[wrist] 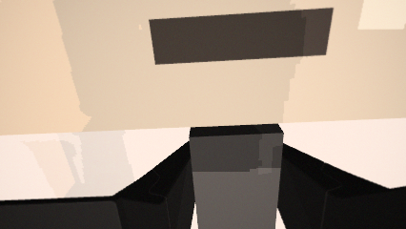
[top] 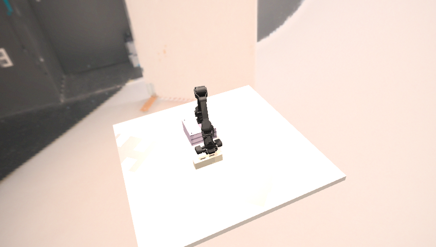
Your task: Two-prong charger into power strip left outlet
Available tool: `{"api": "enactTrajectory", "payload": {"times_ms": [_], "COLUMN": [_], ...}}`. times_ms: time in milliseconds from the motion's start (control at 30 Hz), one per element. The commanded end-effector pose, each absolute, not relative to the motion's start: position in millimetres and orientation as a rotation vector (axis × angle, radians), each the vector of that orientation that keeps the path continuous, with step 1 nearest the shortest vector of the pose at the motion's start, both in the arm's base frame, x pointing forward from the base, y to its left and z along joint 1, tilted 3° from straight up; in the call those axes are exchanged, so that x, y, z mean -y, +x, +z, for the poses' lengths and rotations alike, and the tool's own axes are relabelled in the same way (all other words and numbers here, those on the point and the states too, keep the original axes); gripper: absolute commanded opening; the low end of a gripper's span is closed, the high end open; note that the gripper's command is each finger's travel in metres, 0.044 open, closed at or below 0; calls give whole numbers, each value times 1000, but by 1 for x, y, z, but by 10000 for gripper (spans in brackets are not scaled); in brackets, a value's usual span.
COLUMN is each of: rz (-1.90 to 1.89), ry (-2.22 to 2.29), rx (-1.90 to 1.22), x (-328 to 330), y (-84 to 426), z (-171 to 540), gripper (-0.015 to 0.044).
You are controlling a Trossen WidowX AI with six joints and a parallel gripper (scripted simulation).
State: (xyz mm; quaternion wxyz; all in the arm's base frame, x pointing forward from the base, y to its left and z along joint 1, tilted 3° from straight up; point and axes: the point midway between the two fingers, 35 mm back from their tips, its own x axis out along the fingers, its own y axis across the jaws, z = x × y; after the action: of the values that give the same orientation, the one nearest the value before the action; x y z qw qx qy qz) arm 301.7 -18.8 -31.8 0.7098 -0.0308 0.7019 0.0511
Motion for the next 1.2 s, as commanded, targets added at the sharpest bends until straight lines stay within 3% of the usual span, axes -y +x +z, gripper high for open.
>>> {"api": "enactTrajectory", "payload": {"times_ms": [0,1167], "rz": [110,110], "ry": [-67,-66], "rx": [-1550,-1549], "x": [19,17], "y": [305,318], "z": [-31,-29], "gripper": [0,0]}}
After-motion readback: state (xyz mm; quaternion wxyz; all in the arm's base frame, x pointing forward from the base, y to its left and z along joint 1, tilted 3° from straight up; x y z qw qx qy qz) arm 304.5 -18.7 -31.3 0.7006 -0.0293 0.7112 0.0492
